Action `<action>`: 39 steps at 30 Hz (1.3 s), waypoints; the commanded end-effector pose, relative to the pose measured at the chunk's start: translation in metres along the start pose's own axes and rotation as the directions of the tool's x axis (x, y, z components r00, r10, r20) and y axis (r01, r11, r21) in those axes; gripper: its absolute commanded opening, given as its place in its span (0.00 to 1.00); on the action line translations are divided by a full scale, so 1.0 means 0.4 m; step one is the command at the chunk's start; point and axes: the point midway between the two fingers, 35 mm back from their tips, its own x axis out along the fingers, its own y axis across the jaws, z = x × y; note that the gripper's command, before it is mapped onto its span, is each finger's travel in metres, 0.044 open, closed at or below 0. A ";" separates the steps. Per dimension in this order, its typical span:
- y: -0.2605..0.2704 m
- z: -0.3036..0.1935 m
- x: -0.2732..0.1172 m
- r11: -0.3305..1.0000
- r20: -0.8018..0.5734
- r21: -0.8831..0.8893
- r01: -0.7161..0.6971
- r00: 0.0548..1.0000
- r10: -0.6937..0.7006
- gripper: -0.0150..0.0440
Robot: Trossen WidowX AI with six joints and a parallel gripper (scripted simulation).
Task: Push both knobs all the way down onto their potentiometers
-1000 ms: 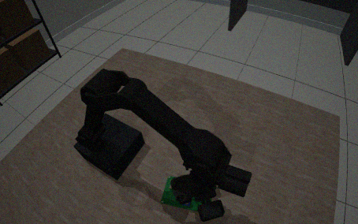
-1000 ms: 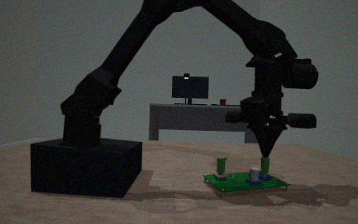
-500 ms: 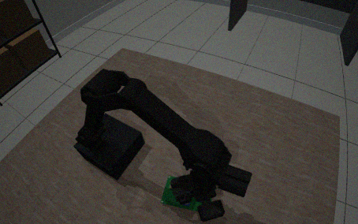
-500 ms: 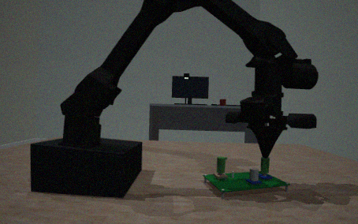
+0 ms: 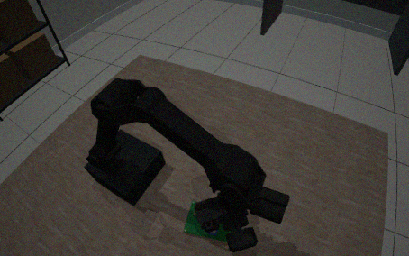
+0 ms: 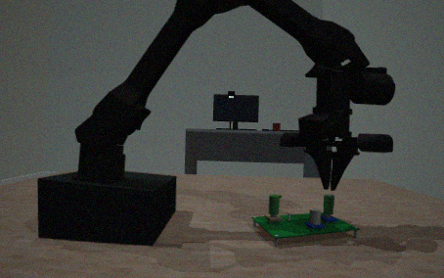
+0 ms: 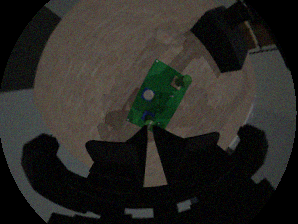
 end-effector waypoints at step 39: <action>-0.286 0.368 -0.055 1.000 0.009 0.005 0.011 1.000 -0.011 1.00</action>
